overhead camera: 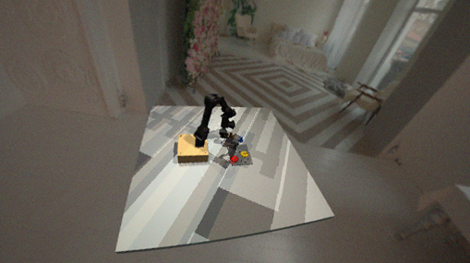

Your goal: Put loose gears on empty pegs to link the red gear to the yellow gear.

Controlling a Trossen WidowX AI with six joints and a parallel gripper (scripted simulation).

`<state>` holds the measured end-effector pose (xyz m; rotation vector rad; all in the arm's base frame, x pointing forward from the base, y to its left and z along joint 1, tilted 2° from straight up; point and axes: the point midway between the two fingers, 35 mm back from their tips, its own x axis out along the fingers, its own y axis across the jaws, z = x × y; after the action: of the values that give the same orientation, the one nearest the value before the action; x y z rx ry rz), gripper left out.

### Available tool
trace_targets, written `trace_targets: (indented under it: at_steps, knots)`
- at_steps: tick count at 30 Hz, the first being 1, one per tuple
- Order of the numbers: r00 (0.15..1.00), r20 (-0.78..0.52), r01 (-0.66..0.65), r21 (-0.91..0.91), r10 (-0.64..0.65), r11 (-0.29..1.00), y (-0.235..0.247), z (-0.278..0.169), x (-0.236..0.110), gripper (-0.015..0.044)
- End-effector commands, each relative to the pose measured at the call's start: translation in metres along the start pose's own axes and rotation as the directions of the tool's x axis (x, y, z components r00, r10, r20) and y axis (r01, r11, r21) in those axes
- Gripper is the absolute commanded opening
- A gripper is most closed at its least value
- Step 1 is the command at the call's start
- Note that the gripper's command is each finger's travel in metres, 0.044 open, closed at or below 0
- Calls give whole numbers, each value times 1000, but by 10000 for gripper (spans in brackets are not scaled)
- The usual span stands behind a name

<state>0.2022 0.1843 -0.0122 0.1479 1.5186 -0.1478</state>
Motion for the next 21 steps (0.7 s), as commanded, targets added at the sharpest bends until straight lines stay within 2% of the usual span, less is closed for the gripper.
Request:
trace_targets:
  at_steps: [1,11,21]
  knots:
    - [1000,1,1,0,-1,1000,0,0,1,335]
    - [1000,1,1,0,-1,1000,0,0,1,72]
    - [1000,1,1,0,-1,1000,0,0,1,6]
